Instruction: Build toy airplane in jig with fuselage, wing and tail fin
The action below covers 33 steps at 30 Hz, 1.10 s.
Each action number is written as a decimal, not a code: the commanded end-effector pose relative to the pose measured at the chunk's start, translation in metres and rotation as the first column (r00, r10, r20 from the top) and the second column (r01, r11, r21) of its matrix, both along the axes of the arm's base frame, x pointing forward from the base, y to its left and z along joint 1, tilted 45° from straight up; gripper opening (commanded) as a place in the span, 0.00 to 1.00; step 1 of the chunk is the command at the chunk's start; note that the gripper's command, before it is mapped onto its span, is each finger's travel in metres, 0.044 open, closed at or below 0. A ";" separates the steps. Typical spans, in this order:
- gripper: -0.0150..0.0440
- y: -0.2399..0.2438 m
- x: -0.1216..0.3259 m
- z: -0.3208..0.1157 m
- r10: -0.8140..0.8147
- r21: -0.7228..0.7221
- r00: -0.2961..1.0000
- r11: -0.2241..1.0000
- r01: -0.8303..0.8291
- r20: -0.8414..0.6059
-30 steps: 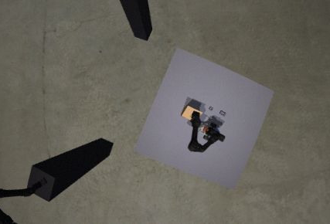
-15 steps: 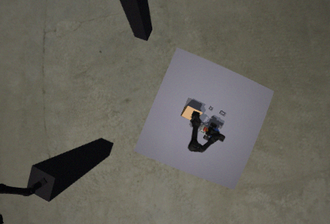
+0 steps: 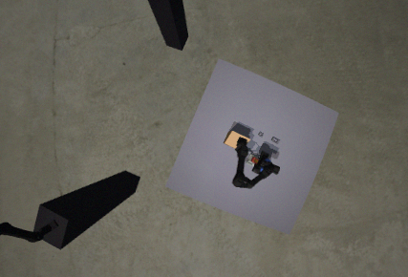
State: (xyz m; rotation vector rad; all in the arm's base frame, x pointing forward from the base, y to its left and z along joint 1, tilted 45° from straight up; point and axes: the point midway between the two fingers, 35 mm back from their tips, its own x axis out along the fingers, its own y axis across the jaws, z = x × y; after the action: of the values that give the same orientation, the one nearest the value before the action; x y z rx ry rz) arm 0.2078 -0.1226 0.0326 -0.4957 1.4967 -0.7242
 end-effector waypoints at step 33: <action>0.69 0.054 0.009 0.053 0.006 -0.005 1.000 1.000 -0.006 0.016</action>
State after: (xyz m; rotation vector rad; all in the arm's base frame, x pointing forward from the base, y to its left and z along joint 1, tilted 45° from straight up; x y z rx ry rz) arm 0.2167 -0.0690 0.0857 -0.5017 1.4779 -0.7252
